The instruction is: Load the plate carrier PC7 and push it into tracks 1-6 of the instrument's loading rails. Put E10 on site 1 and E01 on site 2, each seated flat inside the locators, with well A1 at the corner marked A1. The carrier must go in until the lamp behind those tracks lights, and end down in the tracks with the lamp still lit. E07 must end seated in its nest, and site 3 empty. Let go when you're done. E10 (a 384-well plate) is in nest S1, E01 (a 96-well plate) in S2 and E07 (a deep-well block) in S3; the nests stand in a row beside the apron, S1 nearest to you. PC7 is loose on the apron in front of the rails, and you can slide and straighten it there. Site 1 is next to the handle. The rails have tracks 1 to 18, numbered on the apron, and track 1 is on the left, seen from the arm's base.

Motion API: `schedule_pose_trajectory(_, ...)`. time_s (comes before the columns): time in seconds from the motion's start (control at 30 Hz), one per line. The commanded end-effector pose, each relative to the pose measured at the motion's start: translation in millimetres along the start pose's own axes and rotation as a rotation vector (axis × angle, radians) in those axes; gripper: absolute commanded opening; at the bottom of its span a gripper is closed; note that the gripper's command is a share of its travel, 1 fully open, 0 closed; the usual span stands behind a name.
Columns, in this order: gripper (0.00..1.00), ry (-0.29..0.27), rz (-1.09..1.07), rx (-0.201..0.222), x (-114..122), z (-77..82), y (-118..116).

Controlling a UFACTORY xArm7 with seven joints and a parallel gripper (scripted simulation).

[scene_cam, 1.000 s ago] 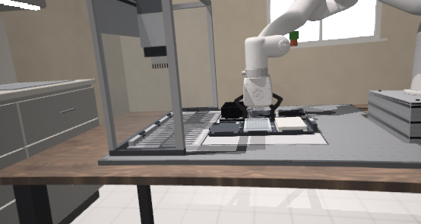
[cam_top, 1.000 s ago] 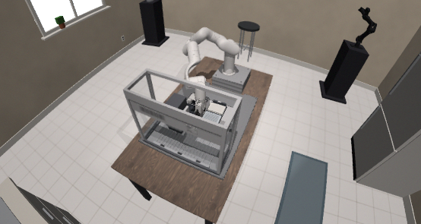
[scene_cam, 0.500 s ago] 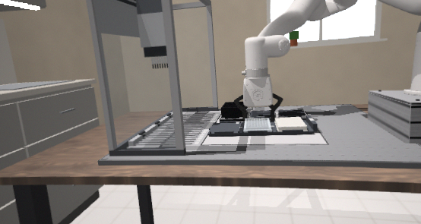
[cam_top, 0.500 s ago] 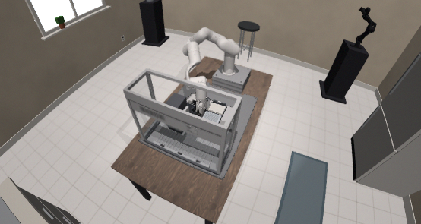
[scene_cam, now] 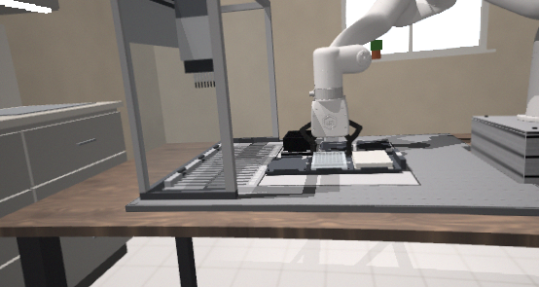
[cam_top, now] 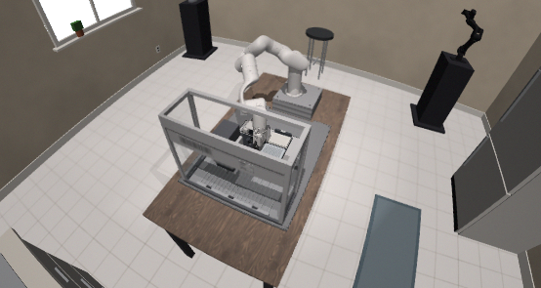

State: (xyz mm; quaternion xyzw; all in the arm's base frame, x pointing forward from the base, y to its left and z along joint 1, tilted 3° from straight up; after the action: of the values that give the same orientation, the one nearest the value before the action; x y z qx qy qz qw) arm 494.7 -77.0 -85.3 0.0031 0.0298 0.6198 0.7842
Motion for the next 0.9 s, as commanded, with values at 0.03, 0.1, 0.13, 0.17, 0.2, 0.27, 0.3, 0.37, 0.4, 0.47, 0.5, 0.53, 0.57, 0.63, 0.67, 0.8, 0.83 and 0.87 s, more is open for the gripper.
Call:
schedule_pose_trajectory(0.03,1.0,-0.001,0.0,-0.004,3,1.7,-1)
schedule_pose_trajectory(0.1,1.0,-0.001,0.0,-0.004,3,1.7,-1)
schedule_pose_trajectory(0.13,1.0,-0.001,0.0,-0.004,4,1.7,-1)
schedule_pose_trajectory(0.17,1.0,-0.001,0.0,-0.004,4,1.7,-1)
schedule_pose_trajectory(0.2,1.0,-0.001,0.0,-0.004,5,1.7,-1)
schedule_pose_trajectory(0.27,1.0,-0.001,0.0,-0.004,6,1.7,-1)
schedule_pose_trajectory(0.3,1.0,-0.001,0.0,-0.004,6,1.7,-1)
schedule_pose_trajectory(0.37,1.0,-0.001,0.0,-0.004,7,1.7,-1)
schedule_pose_trajectory(0.4,1.0,-0.001,0.0,-0.004,8,1.7,-1)
schedule_pose_trajectory(0.47,1.0,-0.001,0.0,-0.004,9,1.7,0)
schedule_pose_trajectory(0.5,1.0,-0.001,0.0,-0.004,9,1.7,0)
schedule_pose_trajectory(0.53,1.0,-0.001,0.0,-0.004,10,1.7,0)
schedule_pose_trajectory(0.57,1.0,-0.001,0.0,-0.004,10,1.7,0)
schedule_pose_trajectory(0.63,1.0,-0.001,0.0,-0.004,11,1.7,0)
schedule_pose_trajectory(0.67,1.0,-0.001,0.0,-0.004,11,1.7,0)
schedule_pose_trajectory(0.8,1.0,-0.001,0.0,-0.004,13,1.7,0)
schedule_pose_trajectory(0.83,1.0,-0.001,0.0,-0.004,13,1.7,0)
schedule_pose_trajectory(0.87,1.0,-0.001,0.0,-0.004,14,1.7,0)
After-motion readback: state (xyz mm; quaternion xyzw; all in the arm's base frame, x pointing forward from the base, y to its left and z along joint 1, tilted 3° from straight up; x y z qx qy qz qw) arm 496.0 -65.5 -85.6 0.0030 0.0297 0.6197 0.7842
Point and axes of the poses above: the point where the finger pads meet when closed, its own z axis back along the fingers, its own y axis across the jaws, x = y × z, the point moved 1 cm from there along z, back along the fingers, and after that the axes turned 7 degrees about -z, right-handed, at the moved point
